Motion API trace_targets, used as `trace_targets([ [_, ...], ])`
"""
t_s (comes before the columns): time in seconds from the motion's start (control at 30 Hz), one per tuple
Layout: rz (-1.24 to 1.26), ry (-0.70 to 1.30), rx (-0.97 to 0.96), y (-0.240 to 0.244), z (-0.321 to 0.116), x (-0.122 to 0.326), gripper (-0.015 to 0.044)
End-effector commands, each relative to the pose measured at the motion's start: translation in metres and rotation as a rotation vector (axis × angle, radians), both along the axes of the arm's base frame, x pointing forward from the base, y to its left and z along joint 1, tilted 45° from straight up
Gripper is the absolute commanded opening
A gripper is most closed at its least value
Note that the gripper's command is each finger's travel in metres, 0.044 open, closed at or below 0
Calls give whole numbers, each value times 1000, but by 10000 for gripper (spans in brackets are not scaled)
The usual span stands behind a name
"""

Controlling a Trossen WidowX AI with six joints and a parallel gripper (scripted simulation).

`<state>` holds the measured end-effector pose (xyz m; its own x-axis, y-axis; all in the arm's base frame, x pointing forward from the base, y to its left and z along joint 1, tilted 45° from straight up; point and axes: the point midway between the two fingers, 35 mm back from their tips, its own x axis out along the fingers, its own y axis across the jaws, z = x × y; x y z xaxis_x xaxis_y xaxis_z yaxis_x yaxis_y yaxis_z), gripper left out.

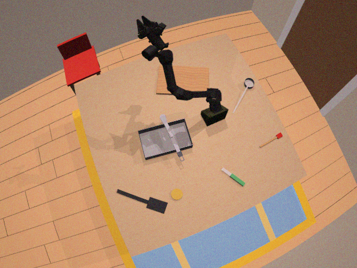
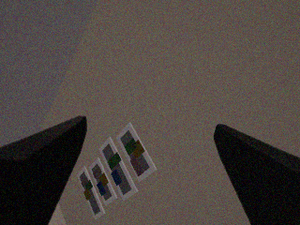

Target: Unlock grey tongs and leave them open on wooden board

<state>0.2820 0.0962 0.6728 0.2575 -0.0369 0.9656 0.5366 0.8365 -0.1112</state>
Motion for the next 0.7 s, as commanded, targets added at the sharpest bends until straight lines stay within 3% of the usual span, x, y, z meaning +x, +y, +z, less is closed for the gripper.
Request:
trace_targets([
  [0.0, 0, -3, 0, 0, 1, -1, 374],
  [0.17, 30, -68, 8, 2, 10, -30, 260],
  [0.67, 27, -327, 121, -15, 44, -168, 260],
])
